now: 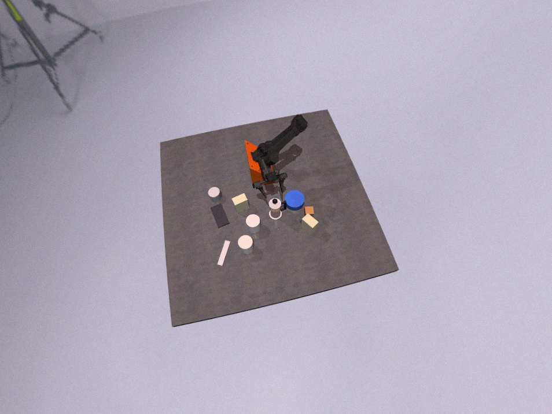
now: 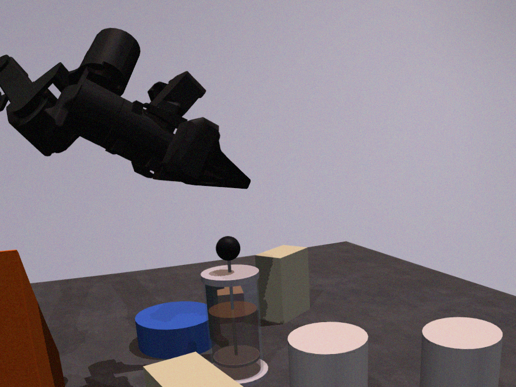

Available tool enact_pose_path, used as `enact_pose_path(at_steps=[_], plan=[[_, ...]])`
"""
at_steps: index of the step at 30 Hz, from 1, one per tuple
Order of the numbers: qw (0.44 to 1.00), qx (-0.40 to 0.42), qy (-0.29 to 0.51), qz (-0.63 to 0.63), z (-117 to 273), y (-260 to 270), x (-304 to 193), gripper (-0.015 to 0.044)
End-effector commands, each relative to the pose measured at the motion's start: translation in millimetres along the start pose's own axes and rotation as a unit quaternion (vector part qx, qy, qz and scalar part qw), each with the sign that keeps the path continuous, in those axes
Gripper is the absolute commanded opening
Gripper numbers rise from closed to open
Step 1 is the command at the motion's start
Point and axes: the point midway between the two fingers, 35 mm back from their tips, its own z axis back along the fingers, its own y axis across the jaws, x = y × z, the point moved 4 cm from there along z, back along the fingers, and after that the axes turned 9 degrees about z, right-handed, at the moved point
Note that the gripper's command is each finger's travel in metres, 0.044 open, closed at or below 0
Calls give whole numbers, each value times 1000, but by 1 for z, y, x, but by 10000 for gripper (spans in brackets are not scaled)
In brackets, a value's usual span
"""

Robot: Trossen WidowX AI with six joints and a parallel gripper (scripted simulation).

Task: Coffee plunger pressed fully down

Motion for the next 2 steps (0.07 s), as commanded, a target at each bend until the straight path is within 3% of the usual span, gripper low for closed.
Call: enact_pose_path(at_steps=[1, 2], plan=[[1000, 3, 0, 3, 4, 2, 2, 440], [1000, 3, 0, 3, 4, 2, 2, 440]])
